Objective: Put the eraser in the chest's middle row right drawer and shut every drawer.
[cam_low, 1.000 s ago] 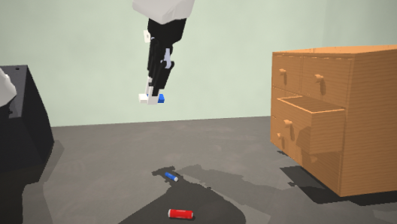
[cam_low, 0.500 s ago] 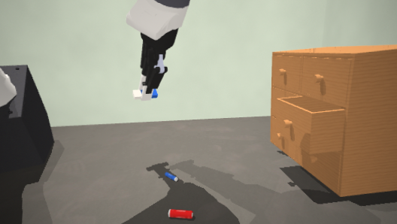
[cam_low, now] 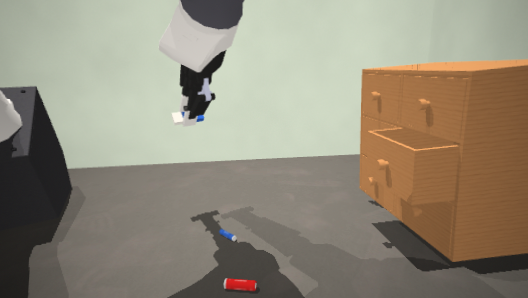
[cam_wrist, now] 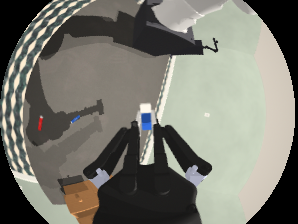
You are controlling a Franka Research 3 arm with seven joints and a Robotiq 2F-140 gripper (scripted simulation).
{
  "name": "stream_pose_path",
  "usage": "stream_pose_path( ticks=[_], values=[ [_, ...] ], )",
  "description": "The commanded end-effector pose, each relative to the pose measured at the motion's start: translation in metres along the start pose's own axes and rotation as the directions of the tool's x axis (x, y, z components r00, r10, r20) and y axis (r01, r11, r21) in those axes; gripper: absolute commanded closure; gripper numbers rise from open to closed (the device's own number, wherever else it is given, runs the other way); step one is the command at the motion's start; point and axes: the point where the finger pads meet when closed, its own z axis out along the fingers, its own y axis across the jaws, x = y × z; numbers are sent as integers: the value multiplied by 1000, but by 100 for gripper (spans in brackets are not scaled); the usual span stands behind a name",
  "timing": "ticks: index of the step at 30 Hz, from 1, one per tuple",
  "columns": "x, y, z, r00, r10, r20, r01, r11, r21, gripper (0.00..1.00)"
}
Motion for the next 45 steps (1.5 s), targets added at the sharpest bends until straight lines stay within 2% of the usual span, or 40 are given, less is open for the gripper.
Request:
stream_pose_path(
  ticks=[1, 14, 16, 26, 31, 34, 45],
  values=[
    [0, 8, 4, 995, -98, 19, 99, 994, -51, 80],
    [-7, 34, 14, 977, -163, 138, 184, 969, -163, 80],
    [-7, 34, 14, 977, -163, 138, 184, 969, -163, 80],
    [-17, 53, 17, 946, -198, 255, 256, 941, -220, 80],
    [-24, 61, 16, 924, -211, 319, 293, 926, -237, 80],
    [-25, 62, 16, 919, -213, 332, 300, 923, -239, 80],
    [-41, 75, 11, 849, -229, 476, 376, 894, -241, 80]
  ],
)
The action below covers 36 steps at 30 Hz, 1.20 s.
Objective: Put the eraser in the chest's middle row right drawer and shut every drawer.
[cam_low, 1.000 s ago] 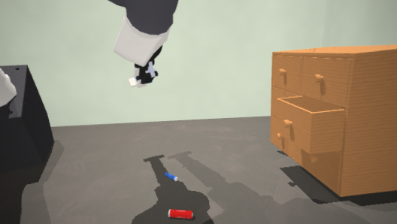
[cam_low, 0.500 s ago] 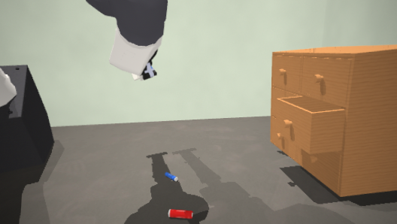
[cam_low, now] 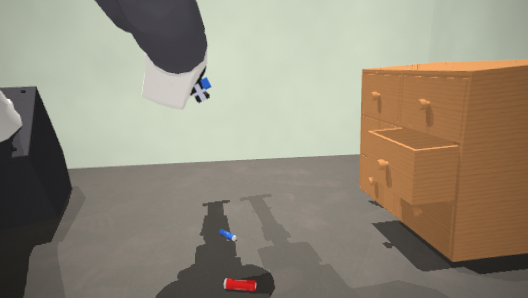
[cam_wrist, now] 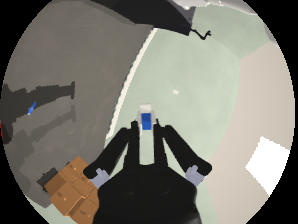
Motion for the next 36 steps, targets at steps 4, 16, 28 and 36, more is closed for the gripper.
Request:
stream_pose_path(
  ticks=[4, 16, 28, 36],
  values=[
    [-12, 5, 2, 986, -136, 96, 139, 990, -29, 80],
    [-33, 8, 0, 948, -204, 245, 212, 977, -9, 80],
    [-53, 5, -7, 891, -265, 369, 267, 962, 47, 80],
    [-68, 0, -15, 833, -316, 454, 298, 948, 114, 80]
  ],
)
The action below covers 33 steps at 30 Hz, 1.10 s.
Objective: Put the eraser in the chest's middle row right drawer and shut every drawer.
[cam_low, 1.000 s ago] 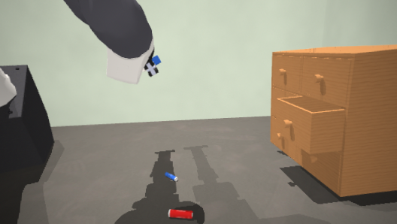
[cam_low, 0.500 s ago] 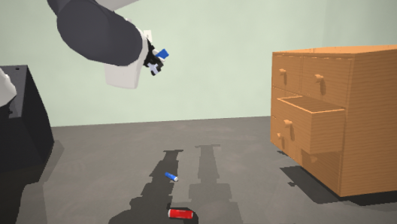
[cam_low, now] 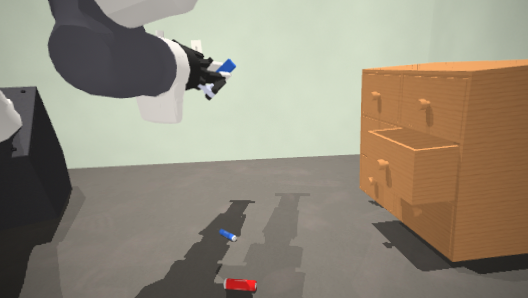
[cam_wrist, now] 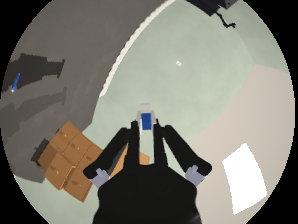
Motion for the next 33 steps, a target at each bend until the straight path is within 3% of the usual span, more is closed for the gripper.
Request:
stream_pose_path(
  ticks=[1, 20, 33],
  values=[
    [-10, -4, -1, 989, -128, 71, 127, 992, 19, 80],
    [-36, -26, -13, 946, -246, 213, 214, 964, 159, 80],
    [-53, -49, -31, 893, -351, 282, 263, 914, 308, 80]
  ],
)
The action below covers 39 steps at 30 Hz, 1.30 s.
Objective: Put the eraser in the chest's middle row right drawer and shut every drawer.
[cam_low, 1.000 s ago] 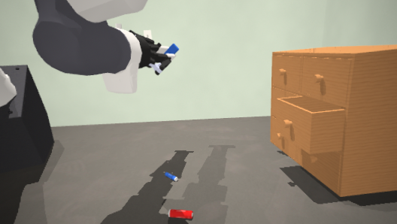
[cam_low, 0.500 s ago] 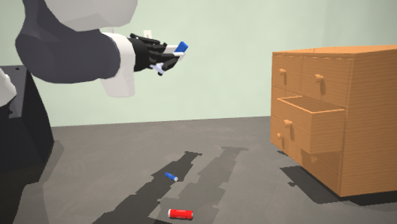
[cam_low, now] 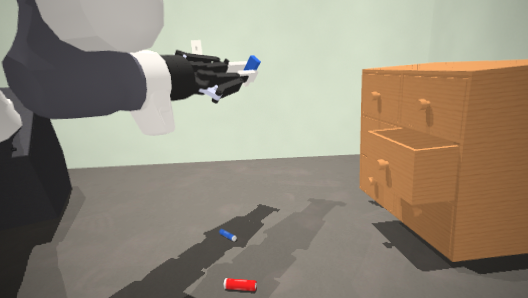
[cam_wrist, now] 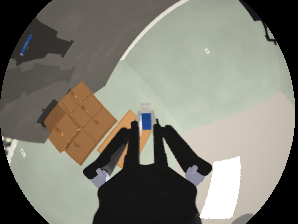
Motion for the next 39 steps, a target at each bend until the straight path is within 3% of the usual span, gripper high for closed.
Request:
stream_pose_path(
  ticks=[1, 4, 19, 21, 36, 39],
  values=[
    [-7, -10, -3, 992, -118, 46, 116, 992, 48, 80],
    [-8, -12, -3, 991, -126, 51, 123, 991, 60, 80],
    [-20, -47, -20, 966, -239, 100, 212, 950, 228, 80],
    [-20, -47, -20, 966, -239, 100, 212, 950, 228, 80],
    [-26, -79, -41, 936, -339, 93, 280, 880, 384, 80],
    [-26, -81, -43, 934, -345, 91, 284, 874, 393, 80]
  ],
)
